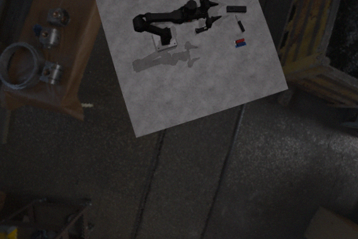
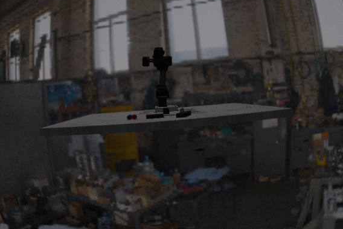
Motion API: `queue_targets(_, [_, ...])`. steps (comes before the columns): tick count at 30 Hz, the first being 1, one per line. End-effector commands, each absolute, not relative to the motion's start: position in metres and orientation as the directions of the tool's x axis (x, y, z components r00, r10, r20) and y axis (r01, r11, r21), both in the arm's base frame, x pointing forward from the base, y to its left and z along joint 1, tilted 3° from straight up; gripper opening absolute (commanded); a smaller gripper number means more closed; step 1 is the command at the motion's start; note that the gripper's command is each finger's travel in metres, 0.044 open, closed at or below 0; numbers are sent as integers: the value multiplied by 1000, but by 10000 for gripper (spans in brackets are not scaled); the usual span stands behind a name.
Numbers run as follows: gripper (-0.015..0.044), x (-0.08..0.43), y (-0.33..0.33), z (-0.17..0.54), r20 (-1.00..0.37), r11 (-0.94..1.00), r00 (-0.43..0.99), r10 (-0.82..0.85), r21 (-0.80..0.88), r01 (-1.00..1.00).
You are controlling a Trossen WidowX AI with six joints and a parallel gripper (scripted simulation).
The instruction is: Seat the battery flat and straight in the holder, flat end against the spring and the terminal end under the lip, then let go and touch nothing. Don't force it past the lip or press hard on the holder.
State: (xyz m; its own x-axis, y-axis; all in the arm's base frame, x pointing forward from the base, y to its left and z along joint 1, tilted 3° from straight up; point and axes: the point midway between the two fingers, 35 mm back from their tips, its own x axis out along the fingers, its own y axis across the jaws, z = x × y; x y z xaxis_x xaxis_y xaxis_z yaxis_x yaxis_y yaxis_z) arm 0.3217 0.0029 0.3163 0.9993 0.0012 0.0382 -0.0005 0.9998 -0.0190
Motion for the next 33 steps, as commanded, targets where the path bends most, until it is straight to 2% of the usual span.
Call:
queue_targets(1, [374,323,5,312,19,1000,1000,9,-11,-9])
queue_targets(2, [347,328,13,301,-38,999,999,32,13,-31])
queue_targets(5, [269,337,55,236,-347,984,926,149,142,-105])
queue_targets(6, [242,336,62,224,-399,981,902,166,161,-109])
queue_targets(11, [235,313,105,157,-697,967,678,232,240,-83])
queue_targets(15, [235,279,129,114,-868,973,447,217,230,-26])
queue_targets(20, [235,226,144,77,-985,992,135,109,116,44])
queue_targets(22, [235,211,145,71,-996,996,59,67,71,56])
queue_targets(33, [235,210,146,70,-997,996,50,62,65,57])
